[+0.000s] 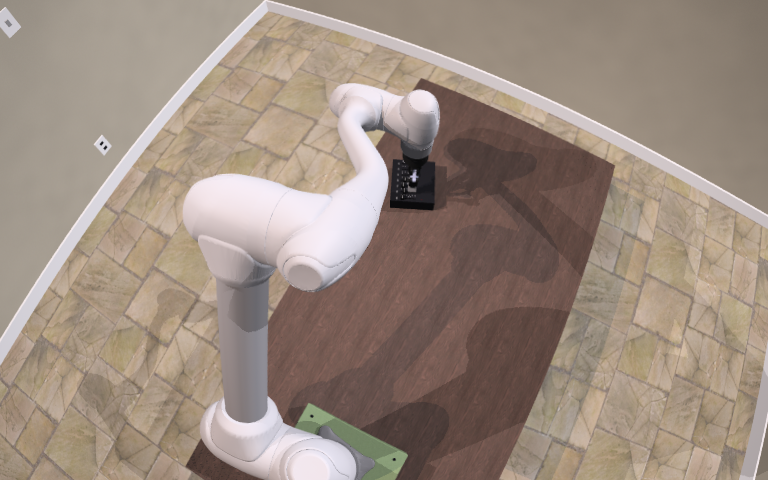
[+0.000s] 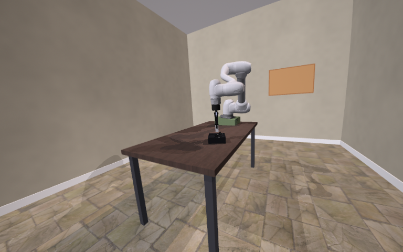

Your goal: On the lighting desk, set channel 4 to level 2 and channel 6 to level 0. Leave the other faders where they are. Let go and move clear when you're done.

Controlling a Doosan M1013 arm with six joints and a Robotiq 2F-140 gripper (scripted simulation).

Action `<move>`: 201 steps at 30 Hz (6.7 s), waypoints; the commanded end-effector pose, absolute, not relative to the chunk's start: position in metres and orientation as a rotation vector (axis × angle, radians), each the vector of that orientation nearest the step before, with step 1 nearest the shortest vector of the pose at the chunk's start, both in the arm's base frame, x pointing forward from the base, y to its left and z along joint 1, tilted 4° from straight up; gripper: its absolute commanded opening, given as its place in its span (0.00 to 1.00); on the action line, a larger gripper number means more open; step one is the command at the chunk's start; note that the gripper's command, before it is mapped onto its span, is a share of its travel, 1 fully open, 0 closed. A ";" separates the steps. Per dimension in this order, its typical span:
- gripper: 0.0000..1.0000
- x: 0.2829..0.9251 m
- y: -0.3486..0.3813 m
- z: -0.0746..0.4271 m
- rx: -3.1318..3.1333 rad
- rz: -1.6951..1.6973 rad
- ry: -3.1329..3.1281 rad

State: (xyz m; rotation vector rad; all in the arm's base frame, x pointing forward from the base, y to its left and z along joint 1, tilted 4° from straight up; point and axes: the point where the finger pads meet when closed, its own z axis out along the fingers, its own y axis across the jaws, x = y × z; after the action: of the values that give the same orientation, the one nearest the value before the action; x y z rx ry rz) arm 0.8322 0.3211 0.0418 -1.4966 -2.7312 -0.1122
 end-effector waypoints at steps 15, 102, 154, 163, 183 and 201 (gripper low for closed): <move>0.10 0.832 0.321 0.042 -1.497 -0.113 -2.731; 0.10 0.825 0.333 0.031 -1.497 -0.113 -2.731; 0.10 0.827 0.329 0.032 -1.497 -0.113 -2.731; 0.10 0.827 0.328 0.053 -1.497 -0.113 -2.731; 0.10 0.827 0.327 0.070 -1.497 -0.113 -2.731; 1.00 0.827 0.325 0.095 -1.497 -0.113 -2.731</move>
State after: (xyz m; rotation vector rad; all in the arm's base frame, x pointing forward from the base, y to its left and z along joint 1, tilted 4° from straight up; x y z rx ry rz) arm 0.8267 0.3252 0.0879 -1.4966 -2.7312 -0.1124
